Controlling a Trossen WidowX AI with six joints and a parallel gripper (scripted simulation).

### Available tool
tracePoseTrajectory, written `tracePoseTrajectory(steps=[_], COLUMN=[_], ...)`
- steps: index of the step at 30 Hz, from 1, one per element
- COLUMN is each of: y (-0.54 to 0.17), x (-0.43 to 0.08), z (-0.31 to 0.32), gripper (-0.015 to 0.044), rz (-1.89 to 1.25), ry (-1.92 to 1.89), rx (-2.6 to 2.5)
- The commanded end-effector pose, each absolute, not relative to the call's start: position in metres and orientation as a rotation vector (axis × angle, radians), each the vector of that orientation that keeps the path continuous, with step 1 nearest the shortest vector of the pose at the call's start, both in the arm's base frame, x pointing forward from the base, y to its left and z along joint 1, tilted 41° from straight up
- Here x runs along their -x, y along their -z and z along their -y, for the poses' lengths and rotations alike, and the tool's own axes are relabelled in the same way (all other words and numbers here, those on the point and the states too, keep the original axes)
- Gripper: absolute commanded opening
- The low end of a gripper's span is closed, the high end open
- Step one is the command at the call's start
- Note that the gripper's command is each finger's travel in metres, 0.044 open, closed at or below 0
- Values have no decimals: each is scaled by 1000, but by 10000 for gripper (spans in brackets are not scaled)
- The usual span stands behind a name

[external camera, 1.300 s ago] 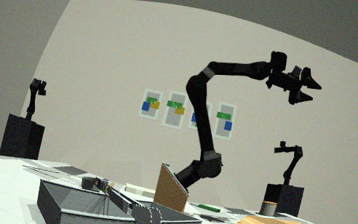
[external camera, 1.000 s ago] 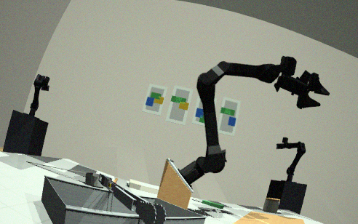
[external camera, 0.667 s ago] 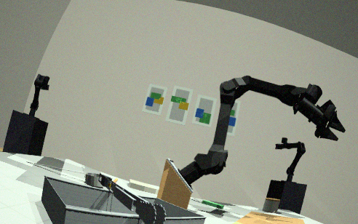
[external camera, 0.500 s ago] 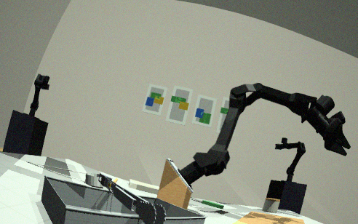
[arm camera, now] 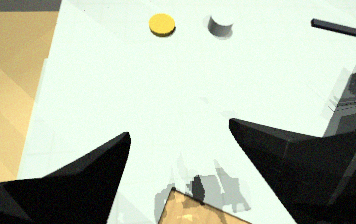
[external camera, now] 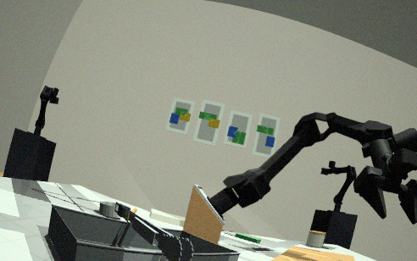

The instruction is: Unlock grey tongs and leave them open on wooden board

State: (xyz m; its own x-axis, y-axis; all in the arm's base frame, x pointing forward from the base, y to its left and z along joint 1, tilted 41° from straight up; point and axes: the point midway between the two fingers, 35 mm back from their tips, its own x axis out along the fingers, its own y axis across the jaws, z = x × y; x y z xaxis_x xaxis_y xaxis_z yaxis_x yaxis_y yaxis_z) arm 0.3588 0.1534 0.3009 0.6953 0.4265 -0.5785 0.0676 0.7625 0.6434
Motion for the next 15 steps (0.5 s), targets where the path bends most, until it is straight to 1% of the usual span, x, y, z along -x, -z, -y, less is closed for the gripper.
tracePoseTrajectory(steps=[1,8,15], y=[-254,-165,-79], x=[-383,-408,-396], z=[-115,-35,46], gripper=[440,440,440], rz=[-906,-1098,-1208], ry=[-38,355,804], rx=[-823,-1159,-1554])
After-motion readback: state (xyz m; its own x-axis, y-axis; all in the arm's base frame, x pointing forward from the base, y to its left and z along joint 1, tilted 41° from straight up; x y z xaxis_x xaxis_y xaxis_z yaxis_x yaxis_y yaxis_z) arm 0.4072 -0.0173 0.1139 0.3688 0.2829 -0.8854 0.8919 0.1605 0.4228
